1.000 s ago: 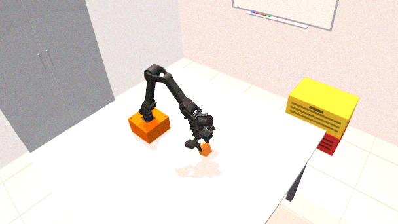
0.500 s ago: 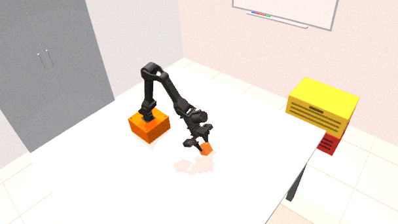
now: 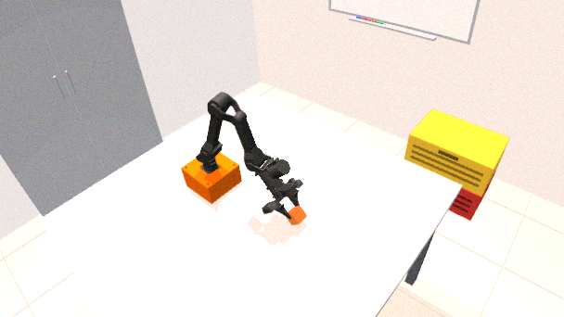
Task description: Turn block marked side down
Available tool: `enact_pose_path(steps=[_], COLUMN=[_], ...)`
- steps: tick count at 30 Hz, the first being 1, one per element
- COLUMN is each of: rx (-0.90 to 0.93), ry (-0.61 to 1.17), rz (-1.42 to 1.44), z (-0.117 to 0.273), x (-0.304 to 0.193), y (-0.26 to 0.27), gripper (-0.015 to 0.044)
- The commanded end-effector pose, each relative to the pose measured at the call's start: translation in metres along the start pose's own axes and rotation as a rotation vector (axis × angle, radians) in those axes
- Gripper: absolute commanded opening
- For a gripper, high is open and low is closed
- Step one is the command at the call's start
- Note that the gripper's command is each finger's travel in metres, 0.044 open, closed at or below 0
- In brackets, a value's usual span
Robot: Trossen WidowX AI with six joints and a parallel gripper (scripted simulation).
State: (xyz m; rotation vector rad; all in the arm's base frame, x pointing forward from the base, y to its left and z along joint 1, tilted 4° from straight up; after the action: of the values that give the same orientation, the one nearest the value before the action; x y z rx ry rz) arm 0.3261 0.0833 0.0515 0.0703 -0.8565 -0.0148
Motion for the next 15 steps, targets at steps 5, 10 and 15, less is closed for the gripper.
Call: enact_pose_path(steps=[5, 10, 15], rx=[0.002, 0.007, 0.013], ry=[-0.084, -0.155, -0.226], rz=[0.007, 0.005, 0.003], z=[-0.005, -0.004, 0.000], x=[-0.020, -0.029, -0.037], y=[-0.003, -0.004, -0.006], gripper=[0.0000, 0.0000, 0.0000])
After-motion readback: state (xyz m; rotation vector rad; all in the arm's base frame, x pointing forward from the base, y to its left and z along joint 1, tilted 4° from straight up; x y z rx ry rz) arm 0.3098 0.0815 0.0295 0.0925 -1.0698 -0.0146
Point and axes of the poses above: the point midway between the two fingers, 35 mm back from their tips, its own z axis back along the fingers, its own y axis across the jaws, x = y × z, the point moved 8 cm from there along z, back along the fingers, and after that the axes turned 5 degrees about -z, right-handed, at the moved point
